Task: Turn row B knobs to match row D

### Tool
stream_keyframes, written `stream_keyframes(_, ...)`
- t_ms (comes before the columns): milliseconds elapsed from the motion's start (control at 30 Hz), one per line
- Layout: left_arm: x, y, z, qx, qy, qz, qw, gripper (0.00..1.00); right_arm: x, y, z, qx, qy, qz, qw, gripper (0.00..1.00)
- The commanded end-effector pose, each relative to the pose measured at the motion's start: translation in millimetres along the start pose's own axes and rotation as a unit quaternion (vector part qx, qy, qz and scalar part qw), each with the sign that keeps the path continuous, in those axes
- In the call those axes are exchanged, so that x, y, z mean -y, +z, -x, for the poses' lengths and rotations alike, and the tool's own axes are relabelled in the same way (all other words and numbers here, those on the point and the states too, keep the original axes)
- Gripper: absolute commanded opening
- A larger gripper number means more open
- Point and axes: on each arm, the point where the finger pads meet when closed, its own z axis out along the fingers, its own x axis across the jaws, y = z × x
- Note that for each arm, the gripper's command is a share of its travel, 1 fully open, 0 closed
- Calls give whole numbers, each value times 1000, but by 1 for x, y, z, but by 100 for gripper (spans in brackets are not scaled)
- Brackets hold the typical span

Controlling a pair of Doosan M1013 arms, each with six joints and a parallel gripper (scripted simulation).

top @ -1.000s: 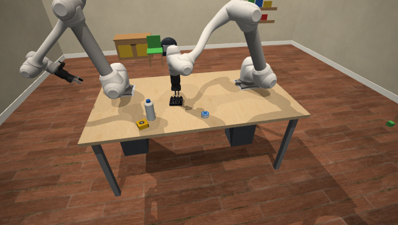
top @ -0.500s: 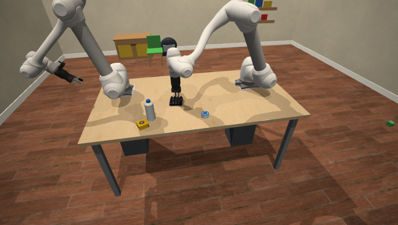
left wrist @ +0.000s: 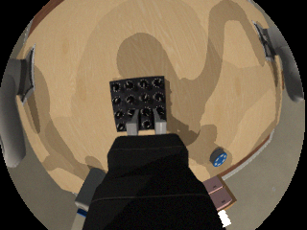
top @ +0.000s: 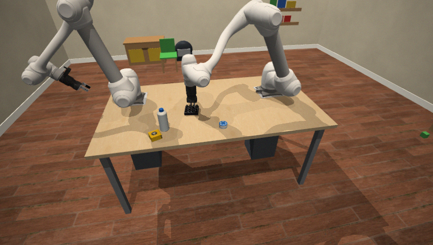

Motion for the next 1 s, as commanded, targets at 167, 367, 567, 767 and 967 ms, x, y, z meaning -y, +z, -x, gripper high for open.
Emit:
stream_keyframes(167,0,4,0,1,0,1,1000,46,0,0,0,0,0,1,1000,100)
stream_keyframes(367,0,6,0,1,0,1,1000,46,0,0,0,0,0,1,1000,100)
stream_keyframes(567,0,7,0,1,0,1,1000,46,0,0,0,0,0,1,1000,100)
stream_keyframes(767,0,7,0,1,0,1,1000,46,0,0,0,0,0,1,1000,100)
stream_keyframes(967,0,7,0,1,0,1,1000,46,0,0,0,0,0,1,1000,100)
